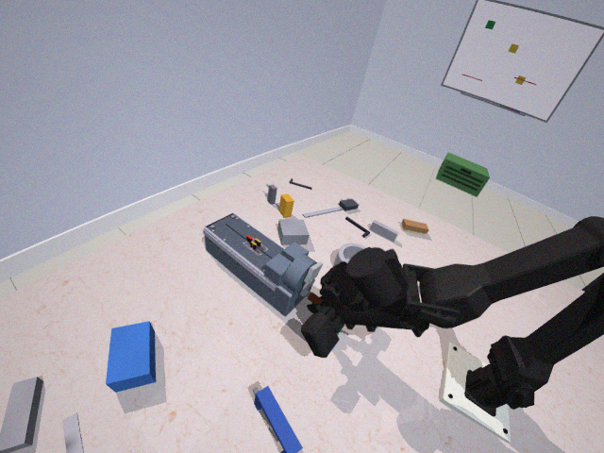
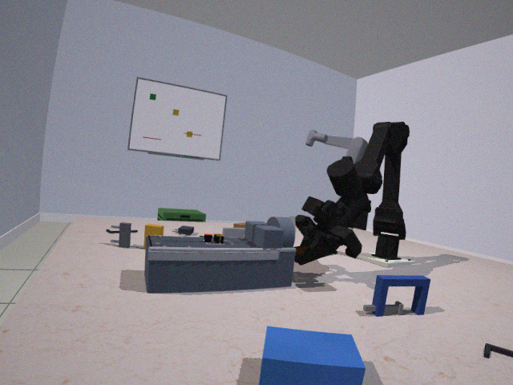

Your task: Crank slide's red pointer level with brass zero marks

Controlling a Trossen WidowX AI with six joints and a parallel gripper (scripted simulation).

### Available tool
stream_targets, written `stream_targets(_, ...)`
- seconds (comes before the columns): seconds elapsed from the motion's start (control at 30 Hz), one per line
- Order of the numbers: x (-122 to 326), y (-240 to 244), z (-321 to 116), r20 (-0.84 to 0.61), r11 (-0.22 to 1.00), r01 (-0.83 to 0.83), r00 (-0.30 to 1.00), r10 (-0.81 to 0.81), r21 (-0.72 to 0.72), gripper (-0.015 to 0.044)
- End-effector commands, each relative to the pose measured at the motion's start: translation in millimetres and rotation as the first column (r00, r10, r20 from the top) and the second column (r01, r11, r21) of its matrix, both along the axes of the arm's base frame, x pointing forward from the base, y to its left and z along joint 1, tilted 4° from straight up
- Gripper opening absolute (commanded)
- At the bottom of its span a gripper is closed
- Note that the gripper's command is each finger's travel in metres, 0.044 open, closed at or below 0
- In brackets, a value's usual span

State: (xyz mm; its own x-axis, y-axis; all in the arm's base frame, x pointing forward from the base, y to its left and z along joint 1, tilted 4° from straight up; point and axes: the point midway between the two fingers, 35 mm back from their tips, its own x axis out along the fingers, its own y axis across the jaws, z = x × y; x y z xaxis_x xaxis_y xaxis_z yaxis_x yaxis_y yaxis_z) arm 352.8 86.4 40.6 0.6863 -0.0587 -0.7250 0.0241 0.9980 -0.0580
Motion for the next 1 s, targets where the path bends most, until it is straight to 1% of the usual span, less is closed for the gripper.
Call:
stream_targets(0.0, -0.1, 8.9, 2.4, 0.004, 1.0, -0.022, 1.0, 0.022, 0.013, 0.0)
stream_targets(0.97, -0.1, 14.8, 7.7, 0.004, 1.0, -0.022, 1.0, 0.022, 0.014, 0.0)
